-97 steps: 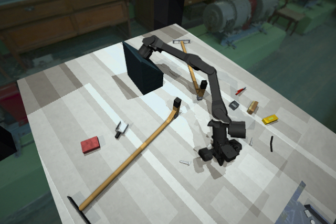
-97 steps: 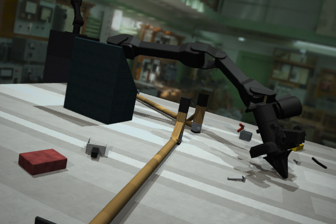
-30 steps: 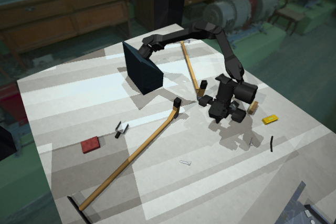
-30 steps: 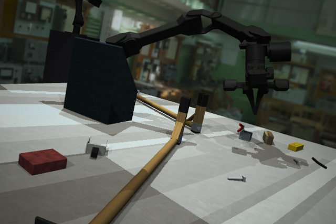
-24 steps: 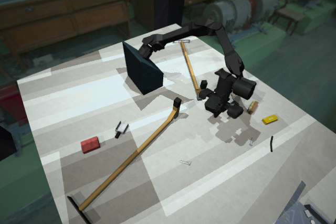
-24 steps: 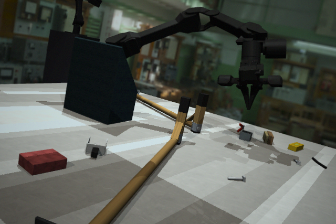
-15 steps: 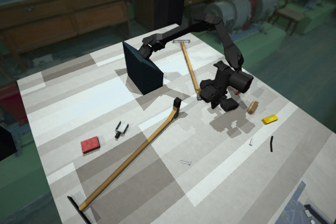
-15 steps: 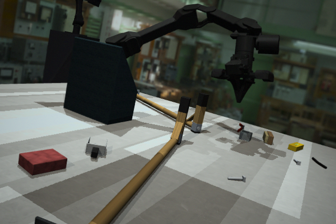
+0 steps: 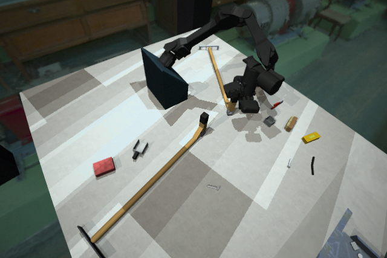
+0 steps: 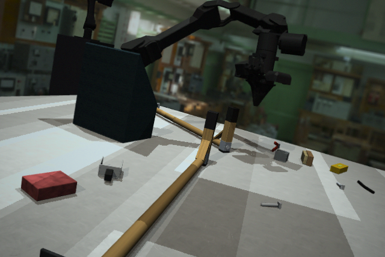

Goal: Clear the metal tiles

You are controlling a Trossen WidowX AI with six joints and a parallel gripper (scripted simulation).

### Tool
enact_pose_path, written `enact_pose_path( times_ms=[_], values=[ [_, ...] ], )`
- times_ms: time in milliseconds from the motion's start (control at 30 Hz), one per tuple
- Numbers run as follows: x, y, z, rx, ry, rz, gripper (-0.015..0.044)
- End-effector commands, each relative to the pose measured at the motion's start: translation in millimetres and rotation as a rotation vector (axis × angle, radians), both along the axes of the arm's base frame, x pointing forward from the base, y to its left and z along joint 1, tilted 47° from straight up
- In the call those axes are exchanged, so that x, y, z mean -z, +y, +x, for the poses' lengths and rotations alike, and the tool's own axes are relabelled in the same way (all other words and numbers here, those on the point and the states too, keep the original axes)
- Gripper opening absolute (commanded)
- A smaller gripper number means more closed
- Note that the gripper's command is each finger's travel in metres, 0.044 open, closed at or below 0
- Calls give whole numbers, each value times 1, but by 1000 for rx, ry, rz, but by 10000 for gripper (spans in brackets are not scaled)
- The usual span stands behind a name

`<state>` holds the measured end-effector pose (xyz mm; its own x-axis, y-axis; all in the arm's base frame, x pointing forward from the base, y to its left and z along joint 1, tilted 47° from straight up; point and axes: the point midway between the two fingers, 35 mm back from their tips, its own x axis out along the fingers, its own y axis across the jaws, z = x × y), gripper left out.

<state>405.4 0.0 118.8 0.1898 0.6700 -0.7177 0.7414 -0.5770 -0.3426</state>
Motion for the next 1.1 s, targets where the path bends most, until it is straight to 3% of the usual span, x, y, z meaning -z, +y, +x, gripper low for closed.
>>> enact_pose_path(
  times_ms=[0, 200, 1067],
  values=[
    [-11, 6, -20, 72, 104, 52, 0],
    [-20, 13, -42, 152, 228, 104, 0],
    [12, 44, -33, 156, 229, 102, 0]
  ],
)
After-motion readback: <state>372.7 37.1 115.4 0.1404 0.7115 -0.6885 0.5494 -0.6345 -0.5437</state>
